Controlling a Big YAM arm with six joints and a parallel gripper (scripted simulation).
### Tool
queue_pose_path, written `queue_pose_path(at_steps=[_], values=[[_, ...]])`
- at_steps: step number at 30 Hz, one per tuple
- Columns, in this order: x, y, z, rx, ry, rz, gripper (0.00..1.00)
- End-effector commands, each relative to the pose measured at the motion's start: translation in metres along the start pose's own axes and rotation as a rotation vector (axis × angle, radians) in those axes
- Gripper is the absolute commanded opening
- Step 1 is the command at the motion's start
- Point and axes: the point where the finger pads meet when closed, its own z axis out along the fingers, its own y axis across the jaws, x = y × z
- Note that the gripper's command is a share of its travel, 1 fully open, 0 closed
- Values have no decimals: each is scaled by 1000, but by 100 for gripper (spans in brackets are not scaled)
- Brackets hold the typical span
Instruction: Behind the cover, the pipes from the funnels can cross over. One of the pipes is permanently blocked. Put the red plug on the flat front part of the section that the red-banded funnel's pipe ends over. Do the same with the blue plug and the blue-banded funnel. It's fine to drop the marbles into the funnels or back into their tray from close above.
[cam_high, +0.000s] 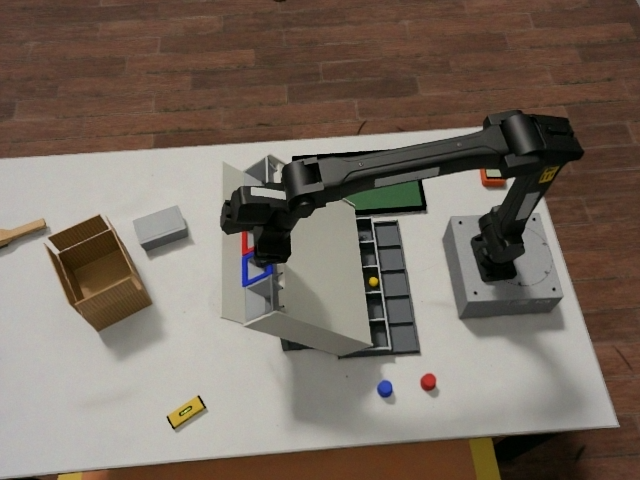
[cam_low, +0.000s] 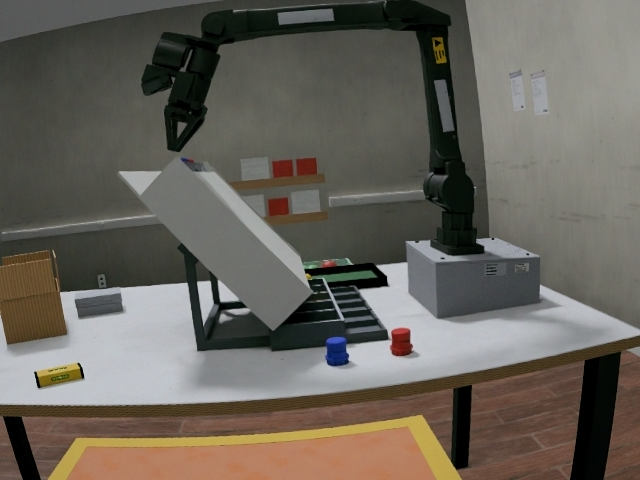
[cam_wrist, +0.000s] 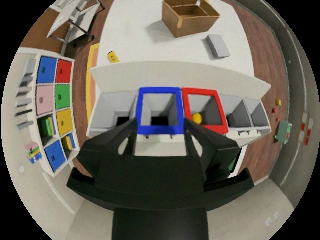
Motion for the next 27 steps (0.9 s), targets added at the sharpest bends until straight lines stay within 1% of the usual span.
queue_pose_path(at_steps=[1, 21, 27], values=[[-27, 1, -28, -8, -69, 6, 59], [-27, 1, -28, -8, -69, 6, 59], [-32, 1, -34, -8, -69, 6, 59]])
